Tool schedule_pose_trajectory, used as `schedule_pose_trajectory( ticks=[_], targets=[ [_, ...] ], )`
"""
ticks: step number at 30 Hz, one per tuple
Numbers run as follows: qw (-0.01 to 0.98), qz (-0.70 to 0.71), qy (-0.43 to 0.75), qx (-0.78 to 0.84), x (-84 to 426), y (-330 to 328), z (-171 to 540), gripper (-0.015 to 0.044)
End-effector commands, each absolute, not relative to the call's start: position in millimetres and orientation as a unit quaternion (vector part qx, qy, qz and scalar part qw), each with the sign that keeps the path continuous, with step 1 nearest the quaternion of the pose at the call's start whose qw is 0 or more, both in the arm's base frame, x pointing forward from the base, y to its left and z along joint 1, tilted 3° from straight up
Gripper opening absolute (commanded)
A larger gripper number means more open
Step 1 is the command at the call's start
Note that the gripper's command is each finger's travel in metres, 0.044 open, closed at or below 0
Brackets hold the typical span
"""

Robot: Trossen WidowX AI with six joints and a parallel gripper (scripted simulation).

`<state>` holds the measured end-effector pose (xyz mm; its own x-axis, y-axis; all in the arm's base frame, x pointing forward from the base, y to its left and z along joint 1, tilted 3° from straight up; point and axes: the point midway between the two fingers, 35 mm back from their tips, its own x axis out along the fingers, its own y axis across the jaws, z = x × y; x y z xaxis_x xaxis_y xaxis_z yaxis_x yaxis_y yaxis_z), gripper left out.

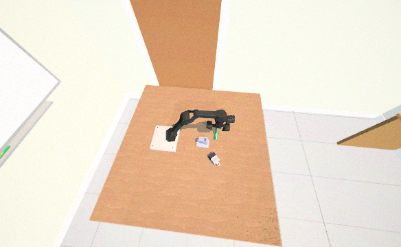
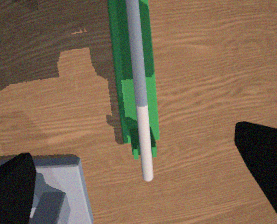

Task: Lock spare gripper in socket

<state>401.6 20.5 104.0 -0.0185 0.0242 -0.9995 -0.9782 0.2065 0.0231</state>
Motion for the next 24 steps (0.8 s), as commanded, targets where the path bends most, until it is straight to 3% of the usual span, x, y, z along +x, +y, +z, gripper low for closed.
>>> schedule_pose_trajectory(
  ticks=[1, 13, 19, 24],
  targets=[
    [0.551, 0.455, 0.547, -0.436, 403.5, 21.3, 117.1, 0.0440],
    [0.572, 0.424, 0.561, -0.423, 404.0, 14.8, 152.8, 0.0440],
    [0.710, 0.139, 0.642, -0.254, 404.2, -56.9, 143.5, 0.0440],
    [0.776, -0.115, 0.616, -0.070, 391.9, -116.4, 137.9, 0.0440]
  ],
)
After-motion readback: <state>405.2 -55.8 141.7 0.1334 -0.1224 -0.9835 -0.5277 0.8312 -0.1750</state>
